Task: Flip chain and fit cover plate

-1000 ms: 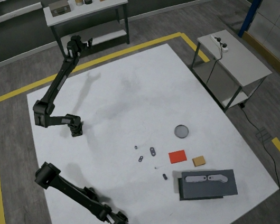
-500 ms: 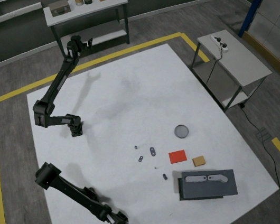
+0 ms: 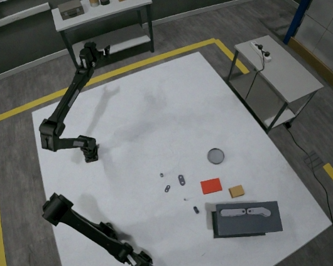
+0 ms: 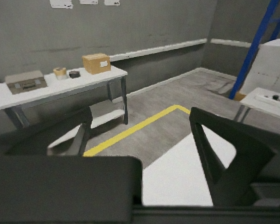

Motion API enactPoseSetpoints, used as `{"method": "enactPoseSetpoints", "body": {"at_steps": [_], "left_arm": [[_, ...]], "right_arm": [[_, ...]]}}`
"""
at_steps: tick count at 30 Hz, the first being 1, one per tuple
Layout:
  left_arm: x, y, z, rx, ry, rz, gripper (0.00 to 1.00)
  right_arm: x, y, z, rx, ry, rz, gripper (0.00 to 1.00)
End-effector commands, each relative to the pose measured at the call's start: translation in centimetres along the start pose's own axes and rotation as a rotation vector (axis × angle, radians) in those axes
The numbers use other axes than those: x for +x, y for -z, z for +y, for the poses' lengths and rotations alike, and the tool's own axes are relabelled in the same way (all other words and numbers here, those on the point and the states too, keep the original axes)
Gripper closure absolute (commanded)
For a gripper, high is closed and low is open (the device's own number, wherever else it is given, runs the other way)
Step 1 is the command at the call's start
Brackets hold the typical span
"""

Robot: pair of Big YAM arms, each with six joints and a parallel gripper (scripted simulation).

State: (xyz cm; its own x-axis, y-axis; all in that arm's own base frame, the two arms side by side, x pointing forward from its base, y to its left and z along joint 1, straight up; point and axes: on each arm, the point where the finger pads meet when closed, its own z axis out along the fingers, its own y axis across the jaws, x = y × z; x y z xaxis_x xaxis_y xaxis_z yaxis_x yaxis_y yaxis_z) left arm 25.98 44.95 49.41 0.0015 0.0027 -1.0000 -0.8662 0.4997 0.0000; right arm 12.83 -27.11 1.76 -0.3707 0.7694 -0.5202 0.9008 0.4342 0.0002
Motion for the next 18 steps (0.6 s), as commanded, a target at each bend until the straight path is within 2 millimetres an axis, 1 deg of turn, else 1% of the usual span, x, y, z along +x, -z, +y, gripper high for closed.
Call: {"method": "enactPoseSetpoints", "body": {"at_steps": [1,4,6,9,12,14,17,18], "left_arm": [[-4.19,-0.12,-0.47,0.008,0.002,-0.071,0.0],[-4.19,-0.12,-0.47,0.008,0.002,-0.071,0.0],[-4.19,-0.12,-0.47,0.008,0.002,-0.071,0.0],[-4.19,-0.12,-0.47,0.008,0.002,-0.071,0.0],[-4.19,-0.12,-0.47,0.008,0.002,-0.071,0.0],[-4.19,-0.12,-0.47,0.008,0.002,-0.071,0.0],[-4.19,-0.12,-0.47,0.008,0.002,-0.071,0.0],[-4.19,-0.12,-0.47,0.008,0.002,-0.071,0.0]], "right_arm": [[-0.69,-0.21,-0.47,0.011,-0.009,-0.022,0.51],[-1.07,-0.2,-0.47,0.011,-0.009,-0.027,0.51],[-0.56,-0.3,-0.47,0.011,-0.009,-0.019,0.51],[-1.12,-0.27,-0.47,0.011,-0.009,-0.029,0.51],[-0.59,-0.39,-0.47,0.011,-0.01,-0.02,0.51],[-1.17,-0.31,-0.48,0.011,-0.009,-0.03,0.51],[-1.36,-0.32,-0.26,0.007,-0.004,-0.033,0.51],[-0.54,-0.47,-0.46,0.011,-0.01,-0.022,0.51]]}}
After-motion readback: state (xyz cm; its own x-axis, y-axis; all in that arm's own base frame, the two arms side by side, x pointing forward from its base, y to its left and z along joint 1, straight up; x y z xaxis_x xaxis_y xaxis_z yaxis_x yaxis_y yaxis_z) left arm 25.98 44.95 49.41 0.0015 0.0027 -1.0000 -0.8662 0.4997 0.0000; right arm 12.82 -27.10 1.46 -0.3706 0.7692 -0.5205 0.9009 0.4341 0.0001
